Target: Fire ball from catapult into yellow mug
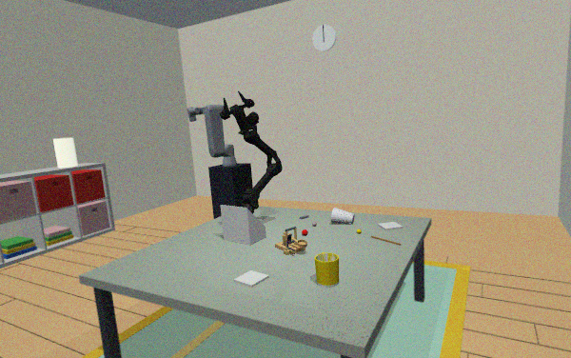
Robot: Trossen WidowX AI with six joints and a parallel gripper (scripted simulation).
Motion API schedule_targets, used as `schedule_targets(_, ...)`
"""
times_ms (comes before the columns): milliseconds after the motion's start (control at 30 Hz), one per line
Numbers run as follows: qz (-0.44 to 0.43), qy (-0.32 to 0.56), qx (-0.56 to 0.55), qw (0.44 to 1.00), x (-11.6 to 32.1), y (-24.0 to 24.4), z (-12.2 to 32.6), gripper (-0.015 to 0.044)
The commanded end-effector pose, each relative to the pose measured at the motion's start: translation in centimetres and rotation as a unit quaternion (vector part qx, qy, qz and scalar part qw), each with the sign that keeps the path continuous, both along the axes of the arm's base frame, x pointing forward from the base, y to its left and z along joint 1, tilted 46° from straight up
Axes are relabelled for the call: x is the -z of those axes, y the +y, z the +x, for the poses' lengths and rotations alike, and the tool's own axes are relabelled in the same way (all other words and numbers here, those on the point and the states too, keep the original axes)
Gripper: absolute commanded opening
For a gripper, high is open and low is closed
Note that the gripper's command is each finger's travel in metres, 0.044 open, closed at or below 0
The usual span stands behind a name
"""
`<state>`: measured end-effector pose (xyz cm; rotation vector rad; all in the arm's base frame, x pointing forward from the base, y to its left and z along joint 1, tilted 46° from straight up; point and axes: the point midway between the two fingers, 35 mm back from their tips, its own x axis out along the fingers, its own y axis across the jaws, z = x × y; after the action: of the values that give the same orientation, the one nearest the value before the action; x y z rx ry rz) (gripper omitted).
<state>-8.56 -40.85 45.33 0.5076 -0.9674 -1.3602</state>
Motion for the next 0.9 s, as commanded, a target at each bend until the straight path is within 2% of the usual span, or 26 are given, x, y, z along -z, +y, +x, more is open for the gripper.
schedule_targets(0,0.001,0.000,-0.001,1.000,0.1,0.0,0.0,0.0426)
schedule_targets(33,0.004,0.000,-0.002,1.000,0.2,-0.2,0.2,0.0440)
schedule_targets(333,0.086,0.007,-0.058,0.995,5.1,-2.9,4.1,0.0440)
schedule_targets(867,0.262,0.117,-0.208,0.935,16.5,-4.9,15.1,0.0440)
